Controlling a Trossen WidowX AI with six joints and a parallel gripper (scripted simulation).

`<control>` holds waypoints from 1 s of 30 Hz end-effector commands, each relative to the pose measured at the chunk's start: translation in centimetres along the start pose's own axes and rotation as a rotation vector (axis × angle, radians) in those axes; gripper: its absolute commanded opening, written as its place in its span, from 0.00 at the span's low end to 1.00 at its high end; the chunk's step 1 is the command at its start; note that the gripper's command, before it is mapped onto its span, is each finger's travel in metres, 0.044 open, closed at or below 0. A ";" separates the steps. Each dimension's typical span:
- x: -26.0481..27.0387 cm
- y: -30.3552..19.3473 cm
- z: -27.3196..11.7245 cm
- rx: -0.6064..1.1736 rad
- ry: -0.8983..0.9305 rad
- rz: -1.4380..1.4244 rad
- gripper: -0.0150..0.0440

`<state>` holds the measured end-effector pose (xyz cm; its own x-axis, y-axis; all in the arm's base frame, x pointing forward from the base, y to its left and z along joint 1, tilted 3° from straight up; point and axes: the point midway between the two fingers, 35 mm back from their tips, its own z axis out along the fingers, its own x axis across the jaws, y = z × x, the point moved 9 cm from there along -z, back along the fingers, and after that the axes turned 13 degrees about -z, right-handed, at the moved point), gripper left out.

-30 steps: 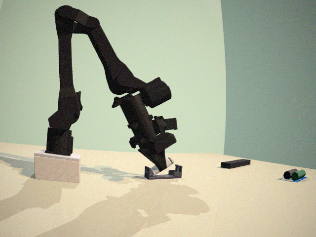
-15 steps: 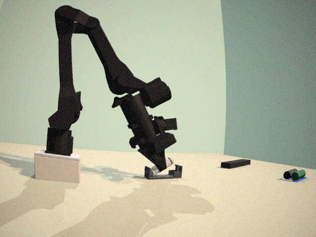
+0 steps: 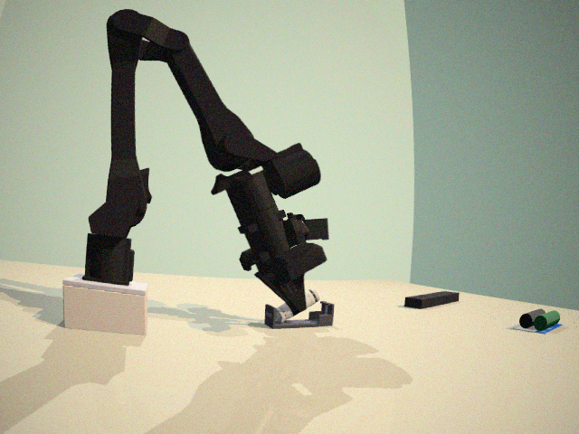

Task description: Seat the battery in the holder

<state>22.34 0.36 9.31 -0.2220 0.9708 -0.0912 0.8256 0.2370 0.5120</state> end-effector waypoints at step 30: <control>-0.4 1.8 1.1 0.203 0.045 0.001 0.39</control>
<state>24.61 0.42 9.67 -0.2361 0.9702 -0.0546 0.9006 0.2396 0.3626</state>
